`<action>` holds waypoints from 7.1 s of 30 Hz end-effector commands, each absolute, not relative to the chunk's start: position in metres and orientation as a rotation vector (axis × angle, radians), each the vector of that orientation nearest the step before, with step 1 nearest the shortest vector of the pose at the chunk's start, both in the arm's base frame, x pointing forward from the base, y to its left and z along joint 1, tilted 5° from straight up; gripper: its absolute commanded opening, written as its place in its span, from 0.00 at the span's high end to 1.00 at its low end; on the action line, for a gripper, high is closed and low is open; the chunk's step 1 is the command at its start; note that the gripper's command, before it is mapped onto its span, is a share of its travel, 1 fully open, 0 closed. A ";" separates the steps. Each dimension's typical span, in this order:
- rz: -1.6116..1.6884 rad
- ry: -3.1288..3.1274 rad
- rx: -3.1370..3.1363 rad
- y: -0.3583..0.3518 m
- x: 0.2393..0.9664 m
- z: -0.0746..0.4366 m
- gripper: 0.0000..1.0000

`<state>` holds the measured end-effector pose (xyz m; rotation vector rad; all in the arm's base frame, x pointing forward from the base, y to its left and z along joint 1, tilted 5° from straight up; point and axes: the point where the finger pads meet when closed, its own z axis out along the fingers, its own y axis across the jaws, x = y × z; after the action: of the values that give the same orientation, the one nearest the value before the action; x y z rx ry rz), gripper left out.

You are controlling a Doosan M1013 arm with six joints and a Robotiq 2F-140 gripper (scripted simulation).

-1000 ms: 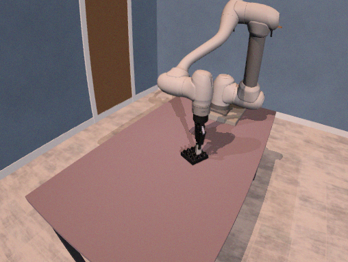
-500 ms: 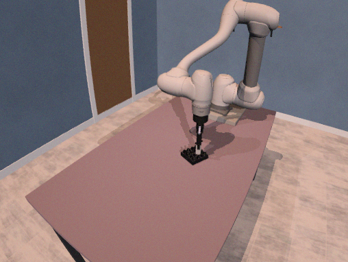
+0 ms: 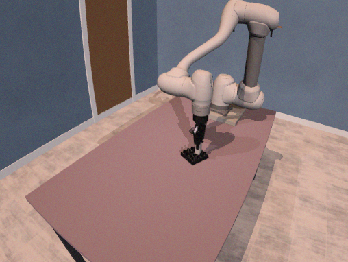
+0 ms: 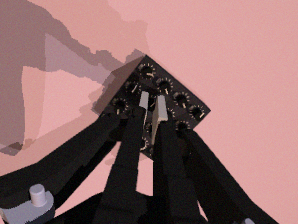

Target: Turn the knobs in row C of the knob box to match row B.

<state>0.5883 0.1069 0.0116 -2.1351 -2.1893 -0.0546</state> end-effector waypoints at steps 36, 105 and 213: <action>-0.018 -1.613 -2.596 0.107 0.588 0.012 0.95; -0.017 -1.592 -2.609 0.104 0.590 0.049 0.88; -0.109 -3.032 -0.596 0.103 0.590 0.069 0.88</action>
<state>0.5903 0.1026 0.0691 -0.5957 -3.0324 -0.1089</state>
